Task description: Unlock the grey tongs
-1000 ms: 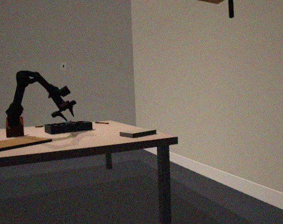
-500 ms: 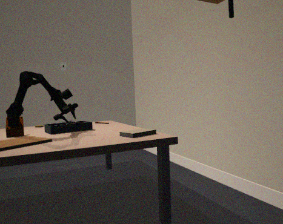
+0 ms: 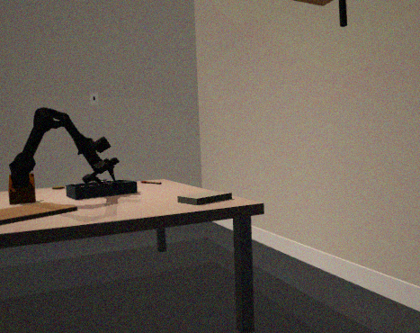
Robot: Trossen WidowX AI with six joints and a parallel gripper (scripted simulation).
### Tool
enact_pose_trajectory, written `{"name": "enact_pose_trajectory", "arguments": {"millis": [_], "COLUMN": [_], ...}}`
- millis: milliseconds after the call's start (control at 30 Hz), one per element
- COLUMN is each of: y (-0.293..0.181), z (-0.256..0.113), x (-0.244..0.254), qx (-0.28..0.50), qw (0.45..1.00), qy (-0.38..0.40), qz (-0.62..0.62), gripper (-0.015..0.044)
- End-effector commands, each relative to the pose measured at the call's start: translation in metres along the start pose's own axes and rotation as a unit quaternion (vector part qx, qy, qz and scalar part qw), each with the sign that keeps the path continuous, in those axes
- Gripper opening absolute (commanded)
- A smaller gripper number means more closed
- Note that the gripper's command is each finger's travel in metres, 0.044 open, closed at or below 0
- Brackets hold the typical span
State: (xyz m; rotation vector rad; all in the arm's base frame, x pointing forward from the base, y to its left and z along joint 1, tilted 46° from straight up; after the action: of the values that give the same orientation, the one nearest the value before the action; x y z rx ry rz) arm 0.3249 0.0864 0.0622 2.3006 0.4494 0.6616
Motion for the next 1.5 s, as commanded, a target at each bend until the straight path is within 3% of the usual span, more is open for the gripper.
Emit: {"name": "enact_pose_trajectory", "arguments": {"millis": [0,333,467,1000,1200,1267,1467], "y": [0.0,0.001,0.001,0.001,0.001,0.0,0.0], "z": [0.005,0.021,0.018,0.018,0.016,0.006,-0.048], "x": [0.0,-0.002,-0.002,-0.002,0.0,0.007,0.036], "qx": [0.001,0.0,-0.002,-0.002,-0.001,0.0,0.001], "qw": [1.0,1.0,1.0,1.0,1.0,1.0,1.0], "qy": [0.001,0.002,0.001,0.001,0.001,0.001,0.002], "qz": [-0.002,-0.002,0.0,0.0,0.0,0.0,-0.001], "gripper": [0.026,0.026,0.0155,0.0048,-0.0109,-0.015,-0.015]}}
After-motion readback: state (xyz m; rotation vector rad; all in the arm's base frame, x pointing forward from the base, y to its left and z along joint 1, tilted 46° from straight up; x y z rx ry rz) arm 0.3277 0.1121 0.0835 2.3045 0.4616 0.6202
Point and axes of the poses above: the point midway between the two fingers, 35 mm back from their tips, its own z axis out along the fingers, its own x axis across the jaws, y = z × x, the point moved 10 cm from there along -z, back along the fingers, and after that the axes turned 2 degrees about z, right-handed, at the moved point
